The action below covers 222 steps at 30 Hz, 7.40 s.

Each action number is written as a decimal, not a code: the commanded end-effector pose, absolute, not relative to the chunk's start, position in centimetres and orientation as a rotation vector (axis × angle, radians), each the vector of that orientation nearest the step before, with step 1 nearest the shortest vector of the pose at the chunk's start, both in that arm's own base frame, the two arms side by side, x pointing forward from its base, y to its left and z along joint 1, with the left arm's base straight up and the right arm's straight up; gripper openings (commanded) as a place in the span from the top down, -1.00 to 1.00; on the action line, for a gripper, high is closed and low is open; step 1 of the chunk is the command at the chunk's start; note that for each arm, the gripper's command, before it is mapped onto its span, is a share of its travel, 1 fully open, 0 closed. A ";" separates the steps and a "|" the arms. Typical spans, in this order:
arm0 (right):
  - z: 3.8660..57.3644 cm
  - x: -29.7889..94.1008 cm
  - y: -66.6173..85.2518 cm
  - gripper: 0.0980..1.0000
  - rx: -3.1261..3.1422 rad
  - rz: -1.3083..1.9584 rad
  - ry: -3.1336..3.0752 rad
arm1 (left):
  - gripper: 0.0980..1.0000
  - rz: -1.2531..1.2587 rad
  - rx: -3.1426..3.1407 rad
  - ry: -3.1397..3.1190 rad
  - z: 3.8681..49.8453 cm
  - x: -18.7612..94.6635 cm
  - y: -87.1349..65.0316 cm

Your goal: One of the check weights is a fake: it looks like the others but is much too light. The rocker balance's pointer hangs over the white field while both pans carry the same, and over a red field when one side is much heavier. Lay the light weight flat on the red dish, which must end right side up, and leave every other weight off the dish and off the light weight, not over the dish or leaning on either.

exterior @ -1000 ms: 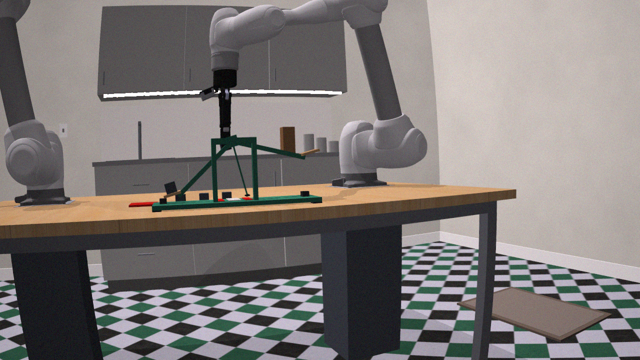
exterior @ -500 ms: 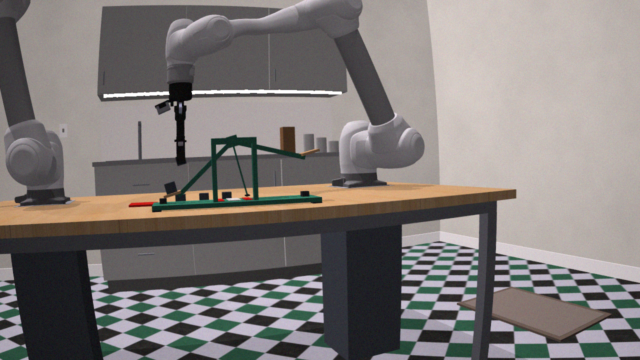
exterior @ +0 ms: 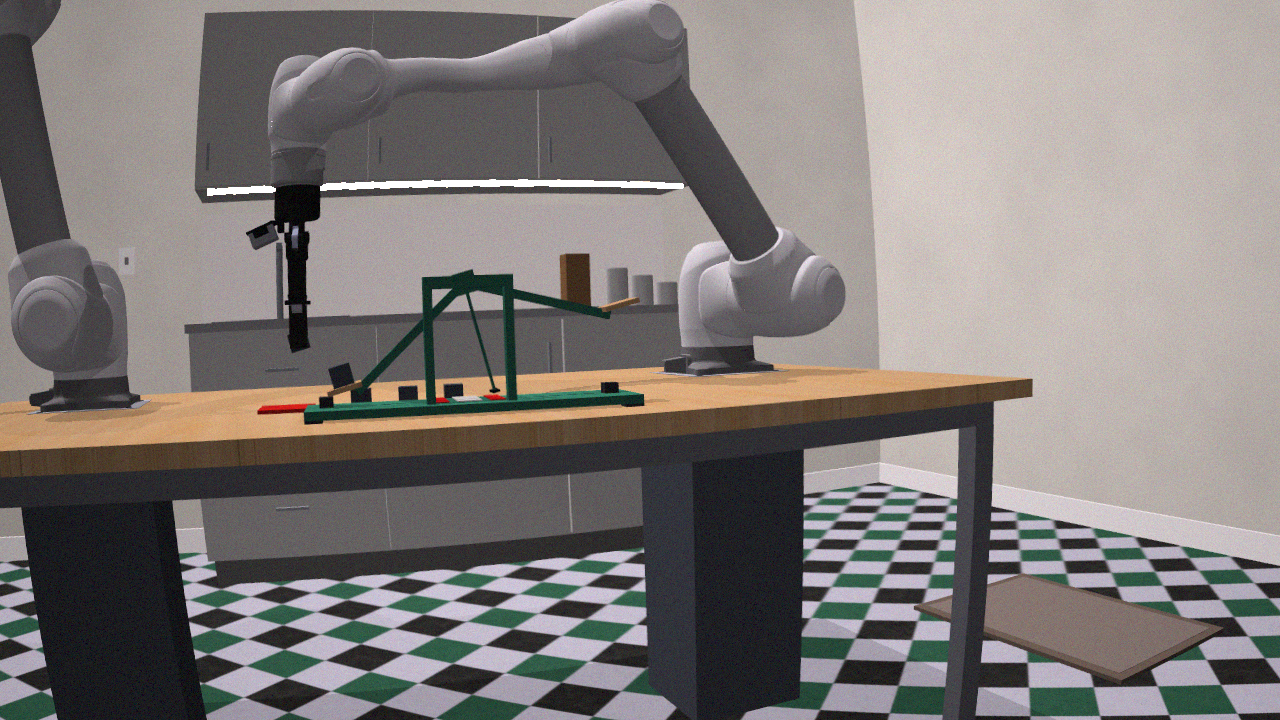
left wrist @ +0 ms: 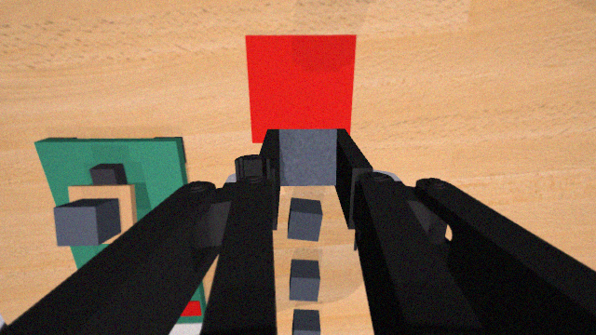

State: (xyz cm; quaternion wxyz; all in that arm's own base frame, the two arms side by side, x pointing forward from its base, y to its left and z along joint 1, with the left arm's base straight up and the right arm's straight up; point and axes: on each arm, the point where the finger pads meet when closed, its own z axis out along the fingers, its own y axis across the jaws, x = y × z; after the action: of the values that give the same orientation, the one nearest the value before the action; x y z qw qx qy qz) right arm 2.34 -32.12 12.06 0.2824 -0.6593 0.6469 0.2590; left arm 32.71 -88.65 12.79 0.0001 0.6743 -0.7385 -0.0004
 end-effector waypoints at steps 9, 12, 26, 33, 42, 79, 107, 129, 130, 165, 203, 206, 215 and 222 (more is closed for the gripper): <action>12.1 2.4 -32.2 -1.00 -1.766 0.692 1.733 | 0.68 0.000 2.118 -2.320 12.4 32.6 -91.1; 12.1 2.4 -32.2 -1.00 -1.766 0.692 1.733 | 0.68 0.000 2.118 -2.320 12.3 32.6 -91.1; 12.1 2.4 -32.2 -1.00 -1.766 0.692 1.733 | 0.68 0.000 2.118 -2.320 12.3 32.6 -91.1; 12.1 2.4 -32.2 -1.00 -1.766 0.692 1.733 | 0.68 0.000 2.118 -2.320 12.3 32.6 -91.1; 12.1 2.4 -32.2 -1.00 -1.766 0.692 1.733 | 0.68 0.000 2.118 -2.320 12.0 32.6 -91.1; 12.1 2.4 -32.2 -1.00 -1.766 0.692 1.733 | 0.68 0.000 2.118 -2.320 5.3 32.6 -91.1; 12.1 2.4 -32.2 -1.00 -1.766 0.692 1.733 | 0.68 0.000 2.118 -2.320 5.3 32.6 -91.1; 12.1 2.4 -32.2 -1.00 -1.766 0.692 1.733 | 0.68 0.122 2.057 -2.254 5.3 32.6 -91.0; 12.1 2.4 -32.2 -1.00 -1.766 0.692 1.733 | 0.68 0.134 2.050 -2.247 5.3 32.6 -91.0; 12.1 2.4 -32.2 -1.00 -1.766 0.692 1.733 | 0.68 0.246 1.989 -2.179 5.3 32.6 -90.6; 12.1 2.4 -32.2 -1.00 -1.766 0.692 1.733 | 0.68 0.246 1.989 -2.179 4.5 32.6 -90.6; 12.1 2.4 -32.2 -1.00 -1.766 0.692 1.733 | 0.68 0.246 1.989 -2.179 4.5 32.6 -90.6; 12.1 2.4 -32.2 -1.00 -1.766 0.692 1.733 | 0.68 0.246 1.989 -2.179 4.5 32.6 -90.6; 12.1 2.4 -32.2 -1.00 -1.766 0.692 1.733 | 0.68 0.246 1.989 -2.179 4.5 32.6 -90.6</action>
State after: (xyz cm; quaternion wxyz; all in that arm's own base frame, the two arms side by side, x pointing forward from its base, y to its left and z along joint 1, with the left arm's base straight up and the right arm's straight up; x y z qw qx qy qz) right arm 2.34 -32.12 12.06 0.2824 -0.6593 0.6469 0.2590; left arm 32.61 -90.51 4.29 0.0903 0.6693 -0.7330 0.0817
